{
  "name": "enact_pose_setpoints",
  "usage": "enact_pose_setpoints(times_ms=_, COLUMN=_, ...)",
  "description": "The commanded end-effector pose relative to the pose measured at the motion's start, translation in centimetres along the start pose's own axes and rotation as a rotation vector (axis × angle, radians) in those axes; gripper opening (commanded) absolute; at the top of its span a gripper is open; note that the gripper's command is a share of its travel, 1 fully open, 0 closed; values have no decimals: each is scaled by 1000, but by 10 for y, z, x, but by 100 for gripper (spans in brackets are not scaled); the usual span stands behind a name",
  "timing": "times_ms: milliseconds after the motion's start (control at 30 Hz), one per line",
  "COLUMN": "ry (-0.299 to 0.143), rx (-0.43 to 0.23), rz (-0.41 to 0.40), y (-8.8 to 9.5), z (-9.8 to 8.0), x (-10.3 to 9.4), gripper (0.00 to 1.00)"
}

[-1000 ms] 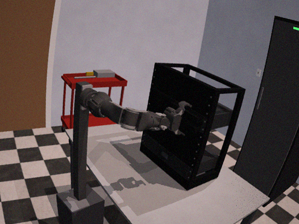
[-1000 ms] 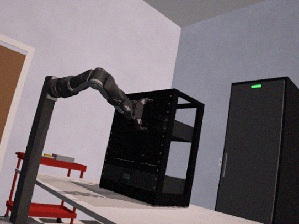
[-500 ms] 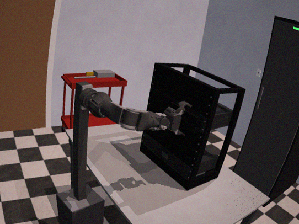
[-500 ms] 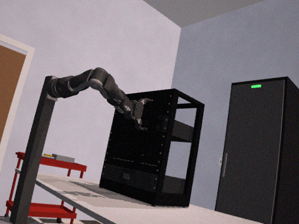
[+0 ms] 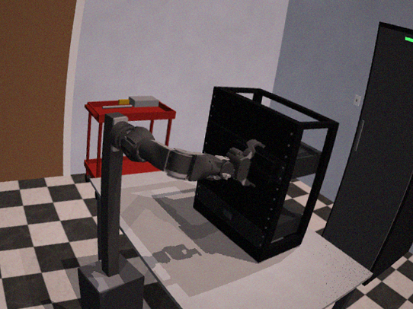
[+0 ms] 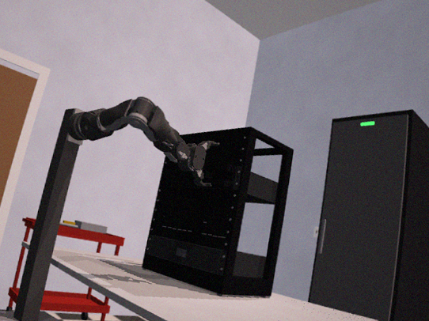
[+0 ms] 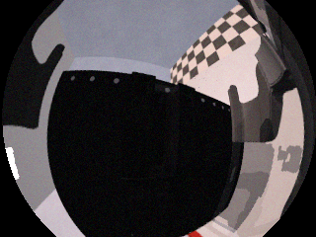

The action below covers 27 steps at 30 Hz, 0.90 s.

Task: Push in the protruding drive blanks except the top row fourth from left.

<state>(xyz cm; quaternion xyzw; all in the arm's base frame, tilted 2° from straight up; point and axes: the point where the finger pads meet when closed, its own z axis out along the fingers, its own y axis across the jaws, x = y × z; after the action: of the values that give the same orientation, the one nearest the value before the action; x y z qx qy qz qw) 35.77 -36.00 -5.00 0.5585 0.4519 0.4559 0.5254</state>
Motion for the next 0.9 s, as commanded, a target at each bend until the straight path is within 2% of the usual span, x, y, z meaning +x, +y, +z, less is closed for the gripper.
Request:
enact_pose_setpoints(times_ms=0, ry=3, rx=-7, rz=0, y=3, z=1, x=1, gripper=100)
enact_pose_setpoints(times_ms=400, ry=3, rx=-7, rz=0, y=3, z=1, x=1, gripper=100)
enact_pose_setpoints(times_ms=433, ry=3, rx=-7, rz=0, y=3, z=1, x=1, gripper=0)
enact_pose_setpoints(times_ms=867, ry=3, rx=-7, rz=0, y=3, z=1, x=1, gripper=0)
